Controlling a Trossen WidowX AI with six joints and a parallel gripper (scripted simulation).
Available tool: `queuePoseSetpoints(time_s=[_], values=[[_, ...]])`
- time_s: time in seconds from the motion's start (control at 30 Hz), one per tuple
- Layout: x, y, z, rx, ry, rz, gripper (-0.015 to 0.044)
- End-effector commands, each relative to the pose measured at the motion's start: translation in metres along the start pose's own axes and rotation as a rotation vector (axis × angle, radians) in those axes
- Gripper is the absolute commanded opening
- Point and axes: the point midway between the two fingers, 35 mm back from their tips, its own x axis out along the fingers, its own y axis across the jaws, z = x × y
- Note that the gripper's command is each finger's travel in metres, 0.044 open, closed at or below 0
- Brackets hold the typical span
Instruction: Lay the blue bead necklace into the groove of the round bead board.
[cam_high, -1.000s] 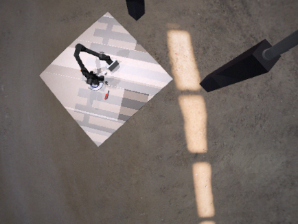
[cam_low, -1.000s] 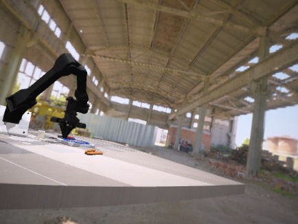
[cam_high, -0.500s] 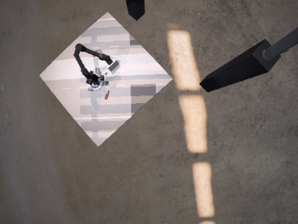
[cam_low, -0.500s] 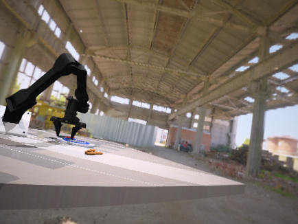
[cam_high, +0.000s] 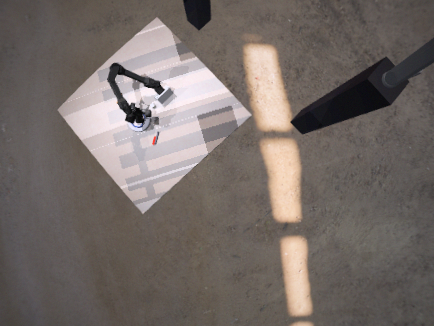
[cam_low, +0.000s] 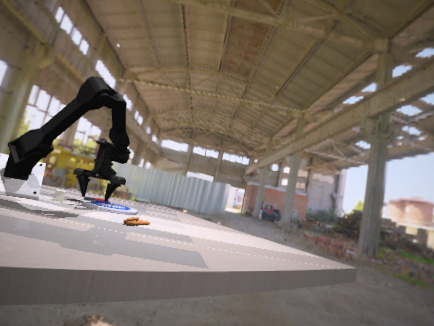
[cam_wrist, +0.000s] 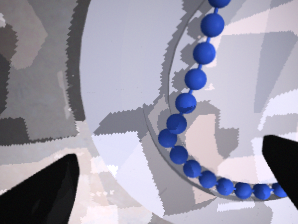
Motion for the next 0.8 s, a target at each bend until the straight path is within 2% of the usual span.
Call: queuePoseSetpoints(time_s=[0.0, 0.07, 0.23, 0.4, 0.7, 0.77], values=[[-0.001, 0.0, 0.0, 0.006, -0.001, 0.004, 0.044], [-0.004, 0.0, 0.002, 0.061, -0.001, 0.004, 0.0387], [-0.029, -0.004, 0.011, 0.409, -0.001, 0.005, 0.0256], [-0.03, -0.004, 0.012, 0.423, -0.001, 0.005, 0.0125], [-0.013, -0.004, 0.012, 0.423, -0.001, 0.004, 0.012], [-0.021, -0.005, 0.012, 0.427, -0.006, 0.008, 0.012]])
